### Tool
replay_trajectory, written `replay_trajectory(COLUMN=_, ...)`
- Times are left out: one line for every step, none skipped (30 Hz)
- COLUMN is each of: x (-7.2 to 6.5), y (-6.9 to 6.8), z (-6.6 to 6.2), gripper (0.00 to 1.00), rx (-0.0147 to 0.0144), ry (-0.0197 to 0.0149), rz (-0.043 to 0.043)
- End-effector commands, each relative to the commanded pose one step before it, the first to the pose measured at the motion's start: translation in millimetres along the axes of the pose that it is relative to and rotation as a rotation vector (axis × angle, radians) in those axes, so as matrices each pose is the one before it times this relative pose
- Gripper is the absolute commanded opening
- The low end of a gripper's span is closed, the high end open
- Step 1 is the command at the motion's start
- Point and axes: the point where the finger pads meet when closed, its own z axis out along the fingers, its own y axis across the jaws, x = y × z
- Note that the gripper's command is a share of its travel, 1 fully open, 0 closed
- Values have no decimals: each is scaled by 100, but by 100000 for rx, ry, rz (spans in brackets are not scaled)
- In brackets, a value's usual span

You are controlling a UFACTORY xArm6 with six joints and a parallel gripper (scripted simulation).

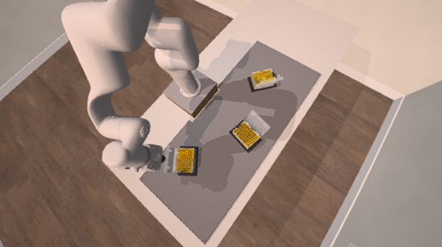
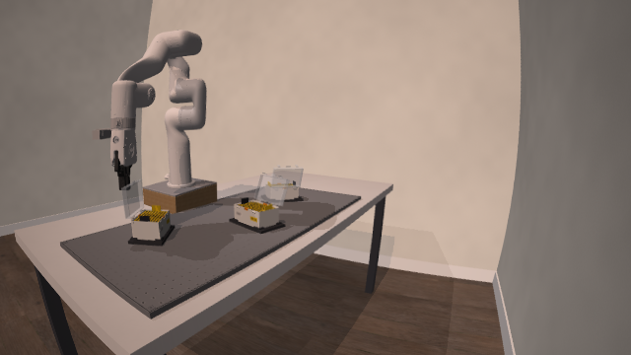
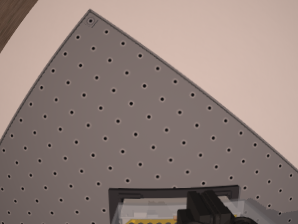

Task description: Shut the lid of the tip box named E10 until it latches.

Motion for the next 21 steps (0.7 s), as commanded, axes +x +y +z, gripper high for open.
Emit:
replay_trajectory(x=-483, y=-144, z=-211, gripper=0, rx=411, ry=81, rz=2)
replay_trajectory(x=-132, y=0, z=-18, gripper=0, rx=0, ry=-1, rz=0)
replay_trajectory(x=-133, y=0, z=-18, gripper=0, rx=0, ry=-1, rz=0)
replay_trajectory(x=-133, y=0, z=-18, gripper=0, rx=0, ry=-1, rz=0)
replay_trajectory(x=-133, y=0, z=-18, gripper=0, rx=0, ry=-1, rz=0)
replay_trajectory(x=-133, y=0, z=-18, gripper=0, rx=0, ry=-1, rz=0)
replay_trajectory(x=-133, y=0, z=-18, gripper=0, rx=0, ry=-1, rz=0)
replay_trajectory(x=-133, y=0, z=-18, gripper=0, rx=0, ry=-1, rz=0)
replay_trajectory(x=-133, y=0, z=-18, gripper=0, rx=0, ry=-1, rz=0)
replay_trajectory(x=-133, y=0, z=-18, gripper=0, rx=0, ry=-1, rz=0)
replay_trajectory(x=-133, y=0, z=-18, gripper=0, rx=0, ry=-1, rz=0)
replay_trajectory(x=-133, y=0, z=-18, gripper=0, rx=0, ry=-1, rz=0)
replay_trajectory(x=0, y=0, z=0, gripper=0, rx=0, ry=0, rz=0)
replay_trajectory(x=0, y=0, z=0, gripper=0, rx=0, ry=0, rz=0)
replay_trajectory(x=-133, y=0, z=-18, gripper=0, rx=0, ry=-1, rz=0)
replay_trajectory(x=-132, y=0, z=-18, gripper=0, rx=0, ry=-1, rz=0)
replay_trajectory(x=-132, y=0, z=-18, gripper=0, rx=0, ry=-1, rz=0)
replay_trajectory(x=-132, y=0, z=-18, gripper=0, rx=0, ry=-1, rz=0)
replay_trajectory(x=-133, y=0, z=-18, gripper=0, rx=0, ry=-1, rz=0)
replay_trajectory(x=-133, y=0, z=-18, gripper=0, rx=0, ry=-1, rz=0)
replay_trajectory(x=-133, y=0, z=-18, gripper=0, rx=0, ry=-1, rz=0)
